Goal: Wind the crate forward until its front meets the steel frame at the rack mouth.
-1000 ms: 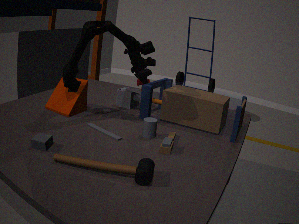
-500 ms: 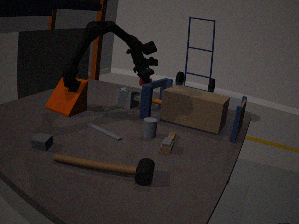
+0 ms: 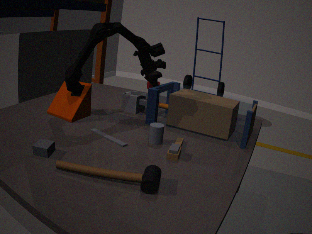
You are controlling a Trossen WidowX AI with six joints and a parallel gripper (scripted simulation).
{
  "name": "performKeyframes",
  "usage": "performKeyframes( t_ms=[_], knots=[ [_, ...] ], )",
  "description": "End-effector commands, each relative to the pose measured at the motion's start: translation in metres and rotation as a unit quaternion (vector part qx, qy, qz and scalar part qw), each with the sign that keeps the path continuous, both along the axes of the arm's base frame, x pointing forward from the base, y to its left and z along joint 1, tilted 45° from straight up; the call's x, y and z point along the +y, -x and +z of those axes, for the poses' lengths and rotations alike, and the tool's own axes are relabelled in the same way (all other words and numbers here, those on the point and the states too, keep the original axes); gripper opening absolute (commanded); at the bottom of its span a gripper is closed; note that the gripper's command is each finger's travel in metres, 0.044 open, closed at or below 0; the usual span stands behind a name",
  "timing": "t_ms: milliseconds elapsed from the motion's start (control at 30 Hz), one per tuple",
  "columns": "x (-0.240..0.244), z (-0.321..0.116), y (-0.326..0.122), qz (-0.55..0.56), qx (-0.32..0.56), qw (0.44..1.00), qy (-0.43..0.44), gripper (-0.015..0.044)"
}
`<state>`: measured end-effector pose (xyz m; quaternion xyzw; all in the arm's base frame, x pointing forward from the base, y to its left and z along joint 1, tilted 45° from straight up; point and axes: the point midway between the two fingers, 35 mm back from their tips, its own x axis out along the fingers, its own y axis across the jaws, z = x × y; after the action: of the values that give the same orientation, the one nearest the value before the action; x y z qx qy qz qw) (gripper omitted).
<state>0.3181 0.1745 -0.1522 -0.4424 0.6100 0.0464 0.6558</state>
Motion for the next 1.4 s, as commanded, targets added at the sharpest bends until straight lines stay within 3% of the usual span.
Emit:
performKeyframes(
  t_ms=[0, 1367],
  knots=[
    [0.014, -0.013, 0.004, 0.003, 0.005, 1.0, -0.014, 0.0],
    [0.052, -0.043, 0.03, 0.003, 0.005, 1.0, -0.017, 0.0]
  ],
)
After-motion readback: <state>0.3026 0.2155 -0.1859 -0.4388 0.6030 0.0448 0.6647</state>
